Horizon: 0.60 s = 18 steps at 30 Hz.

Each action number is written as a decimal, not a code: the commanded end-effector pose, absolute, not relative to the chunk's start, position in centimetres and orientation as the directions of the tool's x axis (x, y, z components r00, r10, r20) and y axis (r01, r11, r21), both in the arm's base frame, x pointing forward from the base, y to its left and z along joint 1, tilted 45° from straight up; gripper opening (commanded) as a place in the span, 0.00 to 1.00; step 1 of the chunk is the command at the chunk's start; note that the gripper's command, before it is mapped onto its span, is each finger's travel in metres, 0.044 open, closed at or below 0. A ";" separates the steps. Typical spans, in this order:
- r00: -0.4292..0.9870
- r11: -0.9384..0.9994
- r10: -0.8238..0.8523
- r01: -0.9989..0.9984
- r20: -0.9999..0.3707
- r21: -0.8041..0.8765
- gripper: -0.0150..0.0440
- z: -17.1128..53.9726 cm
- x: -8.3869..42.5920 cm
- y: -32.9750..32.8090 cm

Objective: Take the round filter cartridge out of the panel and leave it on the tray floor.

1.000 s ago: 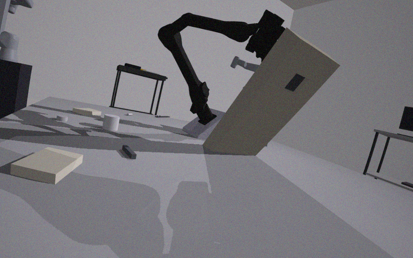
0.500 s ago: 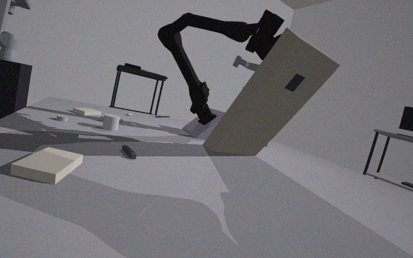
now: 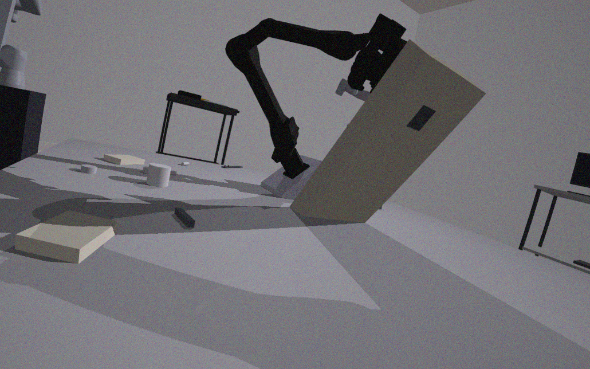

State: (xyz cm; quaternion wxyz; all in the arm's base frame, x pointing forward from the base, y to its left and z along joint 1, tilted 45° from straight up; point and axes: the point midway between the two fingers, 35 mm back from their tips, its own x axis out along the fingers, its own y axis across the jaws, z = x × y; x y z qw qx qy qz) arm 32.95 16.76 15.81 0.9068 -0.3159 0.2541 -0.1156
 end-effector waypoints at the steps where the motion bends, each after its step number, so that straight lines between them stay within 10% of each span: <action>1: 0.841 0.840 -0.369 0.120 -0.396 -0.529 0.25 15.6 33.3 16.6; 18: 0.833 0.863 -0.371 0.146 -0.411 -0.483 0.25 16.6 30.3 18.3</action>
